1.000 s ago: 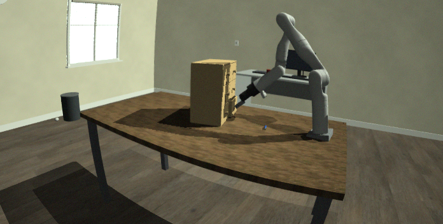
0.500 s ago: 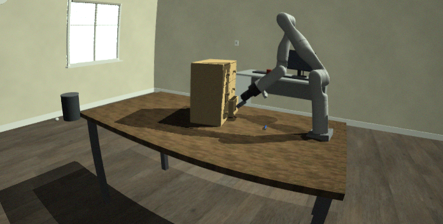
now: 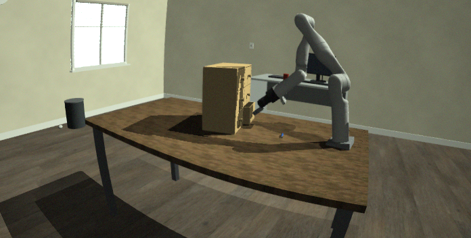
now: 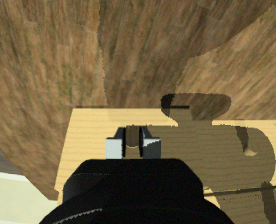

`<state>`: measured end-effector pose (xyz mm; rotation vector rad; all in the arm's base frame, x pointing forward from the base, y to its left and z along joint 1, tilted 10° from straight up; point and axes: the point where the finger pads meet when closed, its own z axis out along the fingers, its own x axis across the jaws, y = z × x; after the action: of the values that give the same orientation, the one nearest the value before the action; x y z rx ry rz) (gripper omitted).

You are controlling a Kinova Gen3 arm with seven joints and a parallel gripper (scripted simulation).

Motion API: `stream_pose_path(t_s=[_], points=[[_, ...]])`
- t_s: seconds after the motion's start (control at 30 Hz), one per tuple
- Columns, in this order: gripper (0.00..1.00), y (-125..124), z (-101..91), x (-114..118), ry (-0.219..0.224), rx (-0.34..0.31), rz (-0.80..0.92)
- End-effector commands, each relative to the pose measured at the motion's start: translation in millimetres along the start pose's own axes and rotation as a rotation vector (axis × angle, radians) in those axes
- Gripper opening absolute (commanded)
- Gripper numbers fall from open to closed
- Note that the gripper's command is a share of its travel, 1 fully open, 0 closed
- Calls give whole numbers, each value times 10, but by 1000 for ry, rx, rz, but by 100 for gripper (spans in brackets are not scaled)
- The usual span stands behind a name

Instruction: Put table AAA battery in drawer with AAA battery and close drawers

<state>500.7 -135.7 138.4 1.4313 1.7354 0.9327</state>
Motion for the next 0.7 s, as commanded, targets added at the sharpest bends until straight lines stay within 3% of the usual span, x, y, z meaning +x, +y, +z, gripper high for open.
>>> stream_pose_path(t_s=[0.0,0.67], points=[[37,-22,-22,-8,-2,2,2],[37,-102,-117,-8,-2,2,2]])
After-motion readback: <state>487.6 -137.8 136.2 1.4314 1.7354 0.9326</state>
